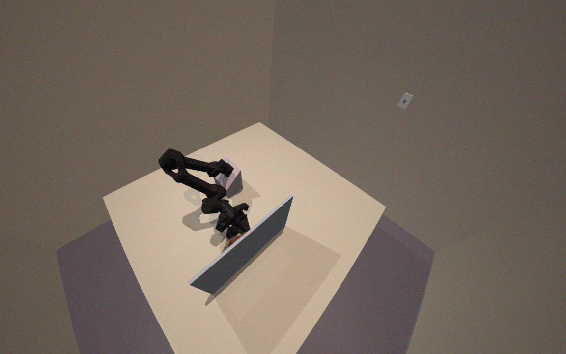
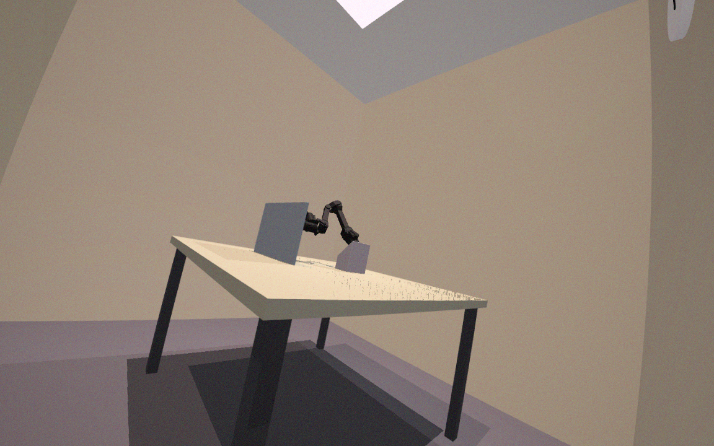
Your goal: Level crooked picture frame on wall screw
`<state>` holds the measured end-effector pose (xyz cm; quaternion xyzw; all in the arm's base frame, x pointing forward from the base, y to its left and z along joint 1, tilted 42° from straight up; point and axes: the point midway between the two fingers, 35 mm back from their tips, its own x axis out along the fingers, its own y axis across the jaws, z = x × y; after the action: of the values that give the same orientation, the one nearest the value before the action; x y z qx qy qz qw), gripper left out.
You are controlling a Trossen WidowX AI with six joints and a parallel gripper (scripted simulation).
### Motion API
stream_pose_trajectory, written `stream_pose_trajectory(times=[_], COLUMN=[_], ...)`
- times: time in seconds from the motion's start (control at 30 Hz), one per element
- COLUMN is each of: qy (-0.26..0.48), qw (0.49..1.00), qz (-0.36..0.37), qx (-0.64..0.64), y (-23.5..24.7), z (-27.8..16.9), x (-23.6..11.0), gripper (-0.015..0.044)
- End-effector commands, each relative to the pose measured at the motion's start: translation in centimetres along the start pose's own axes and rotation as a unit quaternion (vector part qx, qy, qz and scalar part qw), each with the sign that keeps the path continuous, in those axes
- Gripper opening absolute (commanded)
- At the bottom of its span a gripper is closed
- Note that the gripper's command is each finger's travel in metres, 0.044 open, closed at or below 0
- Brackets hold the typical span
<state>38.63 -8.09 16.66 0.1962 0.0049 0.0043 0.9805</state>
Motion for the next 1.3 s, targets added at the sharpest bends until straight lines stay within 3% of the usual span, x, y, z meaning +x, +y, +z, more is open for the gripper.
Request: stream_pose_trajectory(times=[0.0, 1.27], qy=[0.000, -0.001], qw=[1.000, 0.992], qz=[0.000, 0.000], qx=[0.019, 0.125], y=[-0.05, 0.26], z=[0.00, 0.06], x=[0.00, 0.03], gripper=[0.0000, 0.0000])
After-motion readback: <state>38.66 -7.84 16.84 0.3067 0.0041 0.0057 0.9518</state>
